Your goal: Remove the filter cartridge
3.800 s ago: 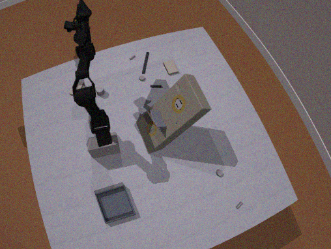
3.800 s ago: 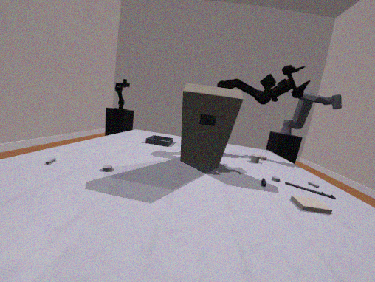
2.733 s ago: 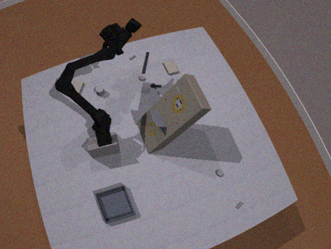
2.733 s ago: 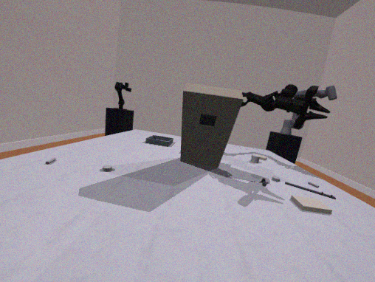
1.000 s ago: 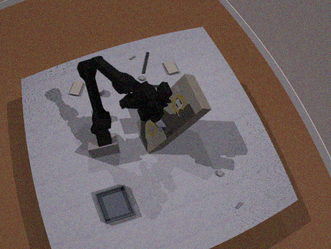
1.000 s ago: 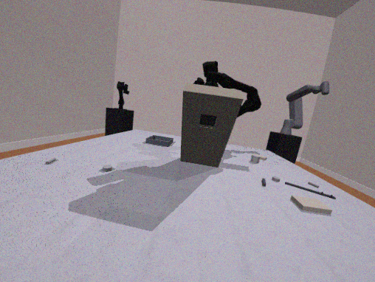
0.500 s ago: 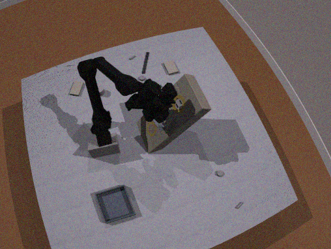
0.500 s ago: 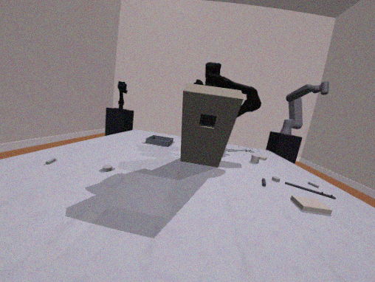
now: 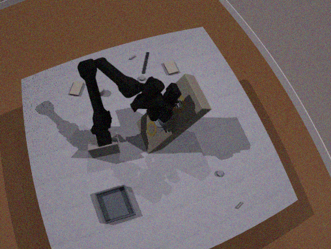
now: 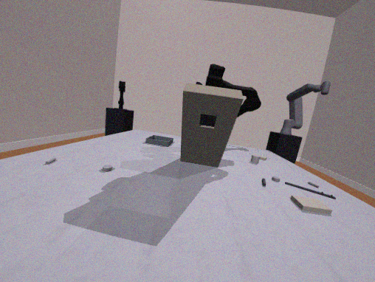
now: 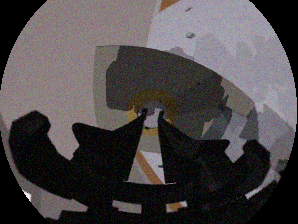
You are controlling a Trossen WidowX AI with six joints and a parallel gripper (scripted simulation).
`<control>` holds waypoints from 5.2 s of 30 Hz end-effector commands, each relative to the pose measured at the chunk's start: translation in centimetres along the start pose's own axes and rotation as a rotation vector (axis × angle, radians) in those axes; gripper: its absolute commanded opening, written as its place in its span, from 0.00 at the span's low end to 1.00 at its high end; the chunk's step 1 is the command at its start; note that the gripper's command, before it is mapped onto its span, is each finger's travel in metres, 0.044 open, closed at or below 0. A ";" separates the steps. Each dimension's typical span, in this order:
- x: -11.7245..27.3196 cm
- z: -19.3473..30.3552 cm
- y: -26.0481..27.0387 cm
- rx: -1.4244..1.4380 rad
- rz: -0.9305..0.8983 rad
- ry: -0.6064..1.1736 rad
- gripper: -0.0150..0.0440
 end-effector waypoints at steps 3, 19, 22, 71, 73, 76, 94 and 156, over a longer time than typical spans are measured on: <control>-0.4 -0.1 -0.3 -0.011 -0.001 -0.003 0.42; -0.4 -0.2 -0.2 -0.010 -0.001 -0.003 0.42; -0.4 -0.1 -0.2 -0.010 -0.001 -0.003 0.42; -1.2 -0.1 -0.2 -0.010 -0.002 -0.003 0.42; -1.4 -0.1 -0.2 -0.010 -0.002 -0.003 0.42; -1.7 -0.1 -0.2 -0.010 -0.002 -0.003 0.42; -2.3 -0.1 -0.2 -0.010 -0.002 -0.002 0.42; -2.6 -0.1 -0.2 1.369 0.000 -0.003 0.25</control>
Point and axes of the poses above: the point midway between the two fingers, 35 mm back from their tips, its own x axis back along the fingers, its own y axis across the jaws, z = x × y, the point moved 10 cm from there along x, back along the fingers, and after that the axes turned 1 degree about x, right-handed, at the moved point
